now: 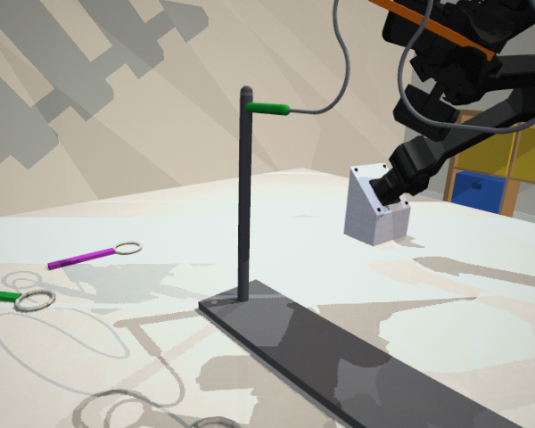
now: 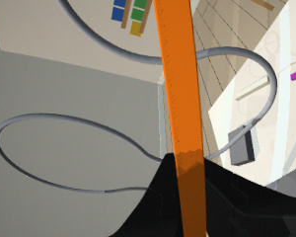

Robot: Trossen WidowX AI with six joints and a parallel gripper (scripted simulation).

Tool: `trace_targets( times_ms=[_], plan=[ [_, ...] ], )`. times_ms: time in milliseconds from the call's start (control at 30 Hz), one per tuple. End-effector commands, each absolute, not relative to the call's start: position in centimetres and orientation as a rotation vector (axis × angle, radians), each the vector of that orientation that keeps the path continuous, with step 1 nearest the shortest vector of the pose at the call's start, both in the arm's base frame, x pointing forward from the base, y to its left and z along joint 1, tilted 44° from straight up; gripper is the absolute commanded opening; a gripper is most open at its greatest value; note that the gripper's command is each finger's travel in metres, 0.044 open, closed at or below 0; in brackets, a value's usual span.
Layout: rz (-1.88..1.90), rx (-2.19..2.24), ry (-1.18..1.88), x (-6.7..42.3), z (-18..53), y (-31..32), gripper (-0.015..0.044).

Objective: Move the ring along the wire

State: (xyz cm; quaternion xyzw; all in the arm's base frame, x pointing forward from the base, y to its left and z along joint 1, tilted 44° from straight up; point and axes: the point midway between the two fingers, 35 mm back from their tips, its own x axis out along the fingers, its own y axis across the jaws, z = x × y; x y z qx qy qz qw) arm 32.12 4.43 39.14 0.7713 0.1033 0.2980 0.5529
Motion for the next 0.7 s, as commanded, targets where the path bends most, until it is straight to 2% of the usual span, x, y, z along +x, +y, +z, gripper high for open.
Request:
trace_targets(
  times_ms=[0, 667],
  plan=[
    [0.713, 1.902, 0.230, 32.2, 39.3, 4.2, -0.0150],
    [0.805, 2.314, 0.142, 32.1, 41.6, 2.7, -0.0150]
  ],
)
